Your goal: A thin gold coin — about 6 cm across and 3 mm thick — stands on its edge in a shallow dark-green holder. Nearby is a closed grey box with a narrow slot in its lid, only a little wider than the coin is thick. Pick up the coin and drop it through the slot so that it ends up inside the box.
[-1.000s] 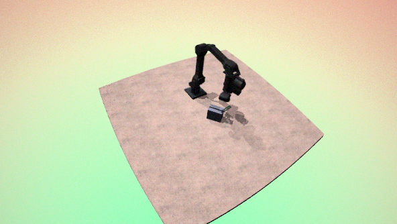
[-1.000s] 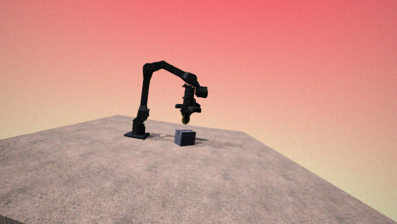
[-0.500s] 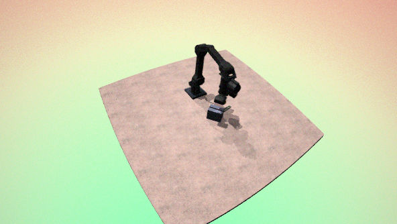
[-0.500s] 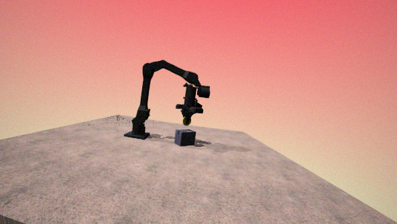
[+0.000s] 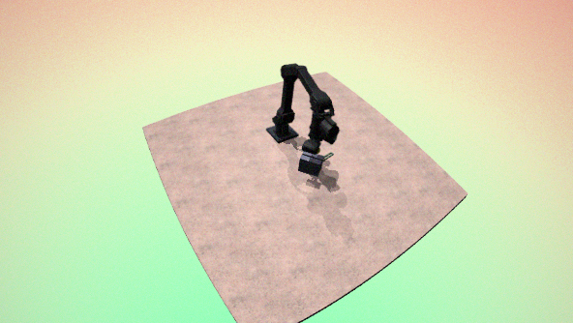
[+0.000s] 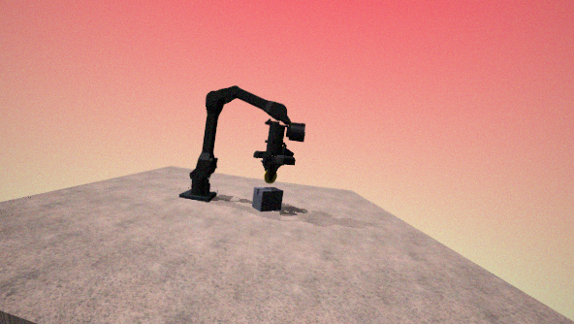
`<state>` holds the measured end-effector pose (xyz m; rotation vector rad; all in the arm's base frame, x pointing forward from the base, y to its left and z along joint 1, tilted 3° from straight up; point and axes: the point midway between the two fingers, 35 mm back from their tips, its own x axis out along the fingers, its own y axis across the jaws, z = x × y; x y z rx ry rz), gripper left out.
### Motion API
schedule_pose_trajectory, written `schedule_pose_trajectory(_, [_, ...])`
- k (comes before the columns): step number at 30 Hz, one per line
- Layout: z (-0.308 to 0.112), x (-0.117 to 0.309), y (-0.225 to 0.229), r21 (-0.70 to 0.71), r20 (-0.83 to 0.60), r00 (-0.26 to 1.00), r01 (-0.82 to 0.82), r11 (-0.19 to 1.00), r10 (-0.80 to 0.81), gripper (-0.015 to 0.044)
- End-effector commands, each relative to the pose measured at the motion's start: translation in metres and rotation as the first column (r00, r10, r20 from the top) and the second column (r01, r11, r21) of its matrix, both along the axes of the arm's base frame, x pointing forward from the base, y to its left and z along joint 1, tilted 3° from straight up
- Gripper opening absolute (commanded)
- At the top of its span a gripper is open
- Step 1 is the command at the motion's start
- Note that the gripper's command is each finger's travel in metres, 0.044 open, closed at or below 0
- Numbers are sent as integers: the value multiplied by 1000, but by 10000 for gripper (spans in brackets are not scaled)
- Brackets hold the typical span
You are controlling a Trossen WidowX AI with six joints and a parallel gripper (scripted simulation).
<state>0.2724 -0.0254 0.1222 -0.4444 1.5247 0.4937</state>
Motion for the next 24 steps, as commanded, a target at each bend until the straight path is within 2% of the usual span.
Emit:
schedule_pose_trajectory(1, [0,0,-1,-1,-1,1000,-4,1000,4,0])
schedule_pose_trajectory(24, [0,0,-2,0,1,1000,-4,1000,4,0])
